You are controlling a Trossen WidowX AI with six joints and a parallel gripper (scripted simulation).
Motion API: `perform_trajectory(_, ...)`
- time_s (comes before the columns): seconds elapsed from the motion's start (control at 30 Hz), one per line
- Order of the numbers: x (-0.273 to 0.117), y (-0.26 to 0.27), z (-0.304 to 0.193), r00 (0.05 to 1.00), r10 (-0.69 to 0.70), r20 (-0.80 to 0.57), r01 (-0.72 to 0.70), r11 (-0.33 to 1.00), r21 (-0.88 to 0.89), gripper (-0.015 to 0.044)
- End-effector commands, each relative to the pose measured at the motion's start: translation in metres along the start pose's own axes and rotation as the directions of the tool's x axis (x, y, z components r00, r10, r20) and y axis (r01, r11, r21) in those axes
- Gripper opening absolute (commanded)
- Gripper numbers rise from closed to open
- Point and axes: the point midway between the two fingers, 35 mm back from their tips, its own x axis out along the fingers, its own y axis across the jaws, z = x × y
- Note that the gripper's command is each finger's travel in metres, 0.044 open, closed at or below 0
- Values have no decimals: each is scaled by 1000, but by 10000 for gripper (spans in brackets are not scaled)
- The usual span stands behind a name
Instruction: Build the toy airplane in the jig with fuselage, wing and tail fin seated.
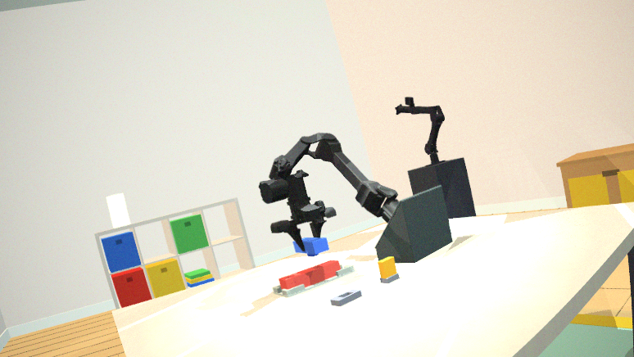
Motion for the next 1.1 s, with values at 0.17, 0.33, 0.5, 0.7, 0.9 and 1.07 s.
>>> perform_trajectory(0.17, 2, 5, -7, 1000, -4, -6, 4, 999, -53, 131)
perform_trajectory(0.33, 2, 5, -7, 1000, -4, -6, 4, 999, -53, 195)
perform_trajectory(0.5, 2, 5, -7, 1000, -4, -6, 4, 999, -53, 195)
perform_trajectory(0.7, 3, 4, -7, 1000, -4, -6, 4, 999, -53, 195)
perform_trajectory(0.9, 12, 4, -7, 1000, -4, -6, 4, 999, -53, 195)
perform_trajectory(1.07, 20, 4, -7, 1000, -5, -6, 4, 999, -53, 195)
